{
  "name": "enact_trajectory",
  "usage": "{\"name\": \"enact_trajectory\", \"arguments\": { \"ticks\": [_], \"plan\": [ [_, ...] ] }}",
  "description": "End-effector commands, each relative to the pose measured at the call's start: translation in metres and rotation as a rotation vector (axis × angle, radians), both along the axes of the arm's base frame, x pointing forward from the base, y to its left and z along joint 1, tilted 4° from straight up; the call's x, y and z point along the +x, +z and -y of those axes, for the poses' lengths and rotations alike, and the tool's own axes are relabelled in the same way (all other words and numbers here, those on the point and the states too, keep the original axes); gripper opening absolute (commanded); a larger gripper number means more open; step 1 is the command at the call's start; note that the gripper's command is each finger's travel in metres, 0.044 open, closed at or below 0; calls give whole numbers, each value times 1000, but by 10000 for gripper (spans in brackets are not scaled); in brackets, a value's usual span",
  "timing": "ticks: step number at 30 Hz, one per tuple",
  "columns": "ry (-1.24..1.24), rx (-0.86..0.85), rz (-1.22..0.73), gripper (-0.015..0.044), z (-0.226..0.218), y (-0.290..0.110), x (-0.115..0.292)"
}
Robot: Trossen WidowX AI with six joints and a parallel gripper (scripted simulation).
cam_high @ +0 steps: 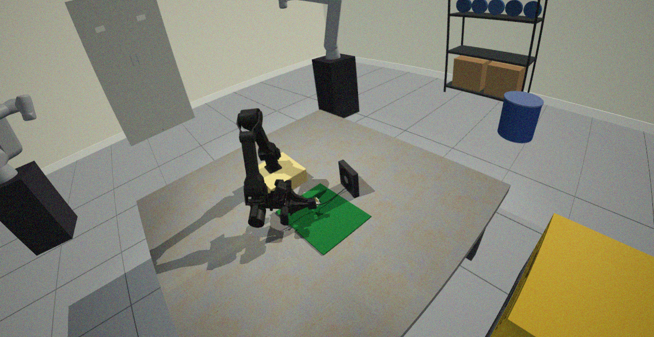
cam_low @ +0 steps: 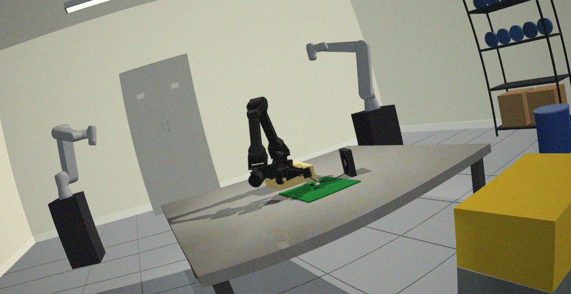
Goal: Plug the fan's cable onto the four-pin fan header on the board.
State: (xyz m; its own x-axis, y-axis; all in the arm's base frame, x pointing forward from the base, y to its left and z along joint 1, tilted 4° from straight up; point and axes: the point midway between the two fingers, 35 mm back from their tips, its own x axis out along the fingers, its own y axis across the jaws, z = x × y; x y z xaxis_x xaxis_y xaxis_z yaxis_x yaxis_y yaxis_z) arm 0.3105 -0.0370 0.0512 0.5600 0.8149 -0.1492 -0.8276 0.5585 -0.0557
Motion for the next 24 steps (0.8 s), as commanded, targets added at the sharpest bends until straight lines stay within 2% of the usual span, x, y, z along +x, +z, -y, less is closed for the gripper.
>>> {"name": "enact_trajectory", "arguments": {
  "ticks": [1, 24],
  "plan": [
    [0, -5, 7, 0, 1, -3, 1],
    [0, -5, 7, 0, 1, -22, 2]
  ]
}}
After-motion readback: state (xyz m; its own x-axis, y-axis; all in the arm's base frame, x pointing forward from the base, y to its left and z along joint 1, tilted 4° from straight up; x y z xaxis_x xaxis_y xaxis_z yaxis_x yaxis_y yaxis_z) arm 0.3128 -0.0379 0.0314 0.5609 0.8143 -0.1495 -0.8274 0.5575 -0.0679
